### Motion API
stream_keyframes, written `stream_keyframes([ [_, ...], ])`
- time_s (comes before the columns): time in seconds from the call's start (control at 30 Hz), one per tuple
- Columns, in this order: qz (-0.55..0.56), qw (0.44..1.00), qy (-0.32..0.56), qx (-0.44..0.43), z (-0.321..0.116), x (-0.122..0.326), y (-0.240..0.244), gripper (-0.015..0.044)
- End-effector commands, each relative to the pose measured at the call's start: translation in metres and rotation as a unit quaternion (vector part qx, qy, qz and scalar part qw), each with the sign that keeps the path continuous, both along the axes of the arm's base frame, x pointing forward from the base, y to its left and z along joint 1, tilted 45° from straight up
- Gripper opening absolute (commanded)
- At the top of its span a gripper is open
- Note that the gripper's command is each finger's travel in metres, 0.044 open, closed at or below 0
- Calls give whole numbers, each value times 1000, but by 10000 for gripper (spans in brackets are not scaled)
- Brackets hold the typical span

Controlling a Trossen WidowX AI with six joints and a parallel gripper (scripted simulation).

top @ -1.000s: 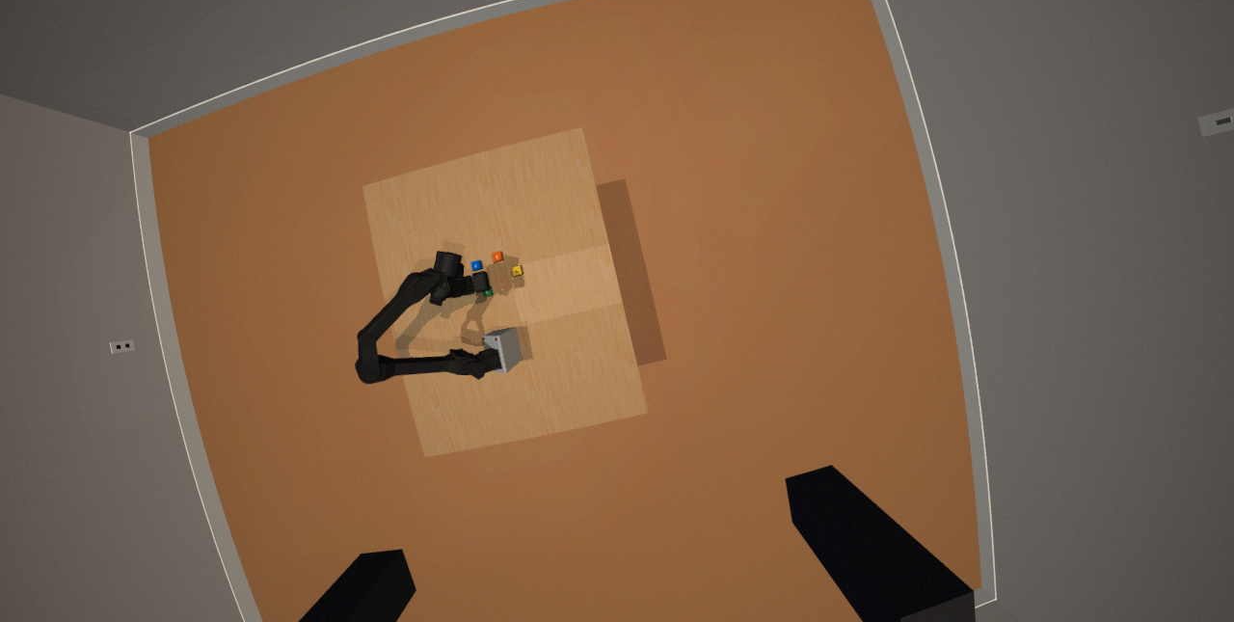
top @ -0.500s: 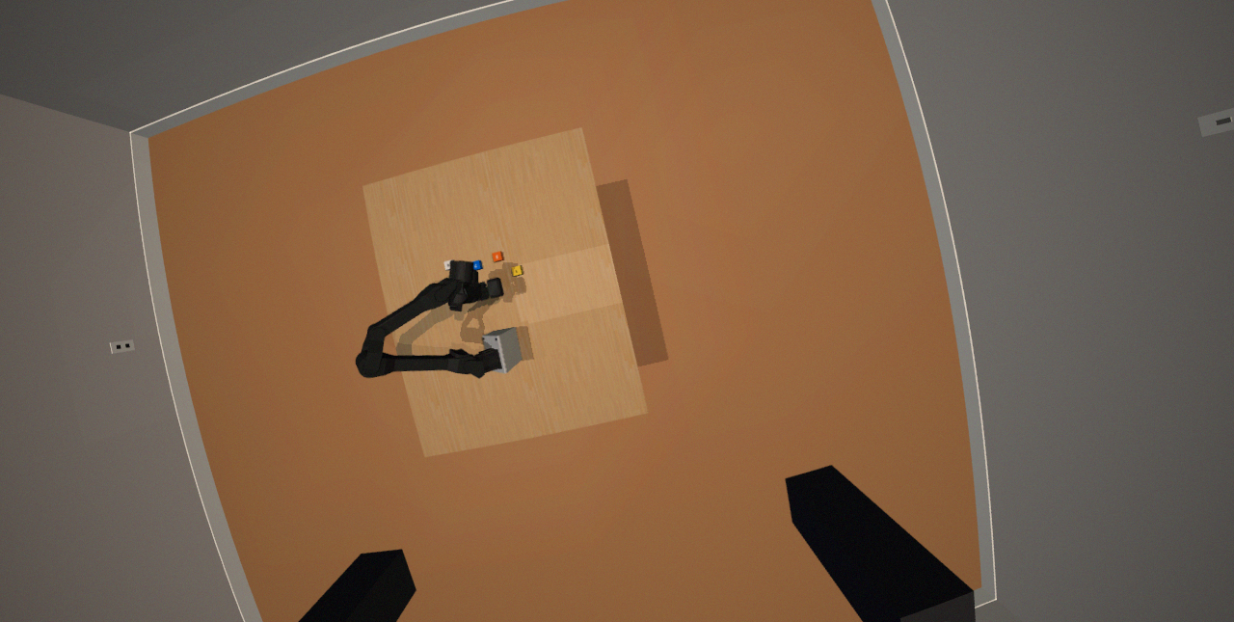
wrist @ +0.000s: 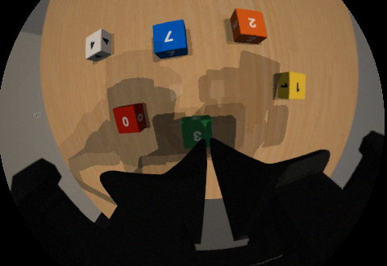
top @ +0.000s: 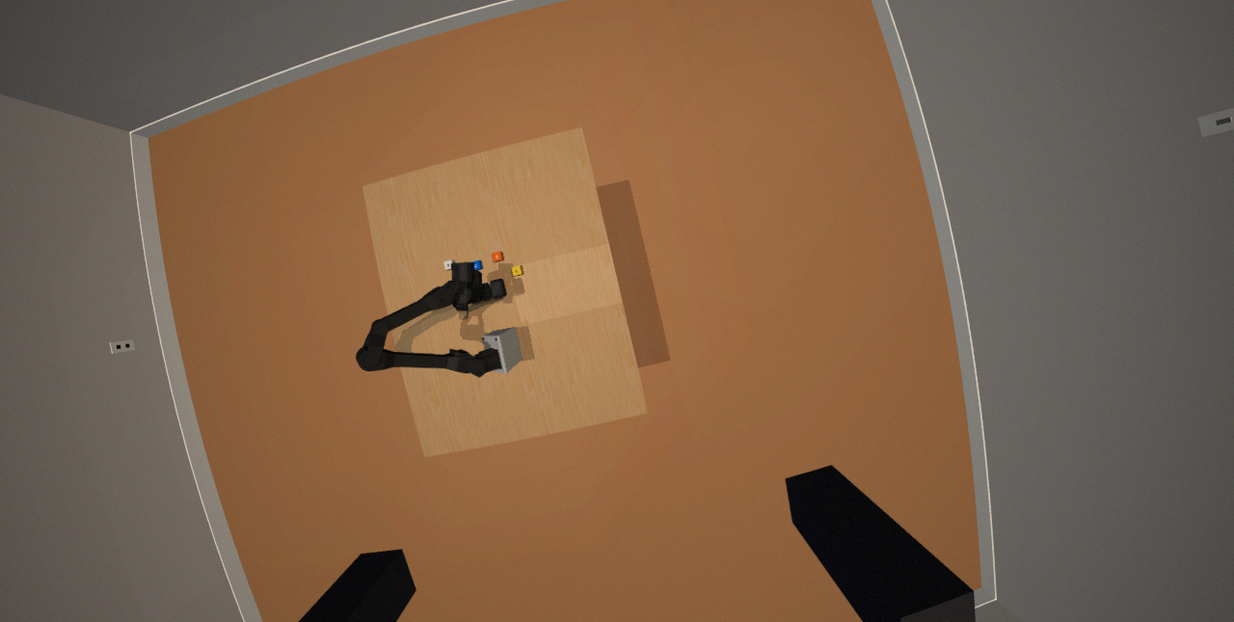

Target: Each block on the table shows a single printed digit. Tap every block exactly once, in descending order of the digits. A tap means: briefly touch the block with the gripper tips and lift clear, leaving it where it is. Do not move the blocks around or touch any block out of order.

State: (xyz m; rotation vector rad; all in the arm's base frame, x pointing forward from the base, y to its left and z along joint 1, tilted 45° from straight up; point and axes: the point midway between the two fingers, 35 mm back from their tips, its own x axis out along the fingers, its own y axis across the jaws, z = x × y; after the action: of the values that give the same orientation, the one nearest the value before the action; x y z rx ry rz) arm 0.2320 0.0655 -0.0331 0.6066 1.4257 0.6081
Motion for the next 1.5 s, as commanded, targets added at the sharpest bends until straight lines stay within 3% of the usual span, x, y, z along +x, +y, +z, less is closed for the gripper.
stream_keyframes([
  [0.0,-1,1000,3,3,-5,-2,5,20],
  [0.43,-1,1000,3,4,-13,-2,14,20],
  [0.77,-2,1000,3,1,15,-2,-16,20],
  [0.93,-1,1000,3,0,63,-6,-64,20],
  [1.17,-1,1000,3,1,65,-7,-66,20],
  [1.47,-1,1000,0,-1,44,73,-101,20],
])
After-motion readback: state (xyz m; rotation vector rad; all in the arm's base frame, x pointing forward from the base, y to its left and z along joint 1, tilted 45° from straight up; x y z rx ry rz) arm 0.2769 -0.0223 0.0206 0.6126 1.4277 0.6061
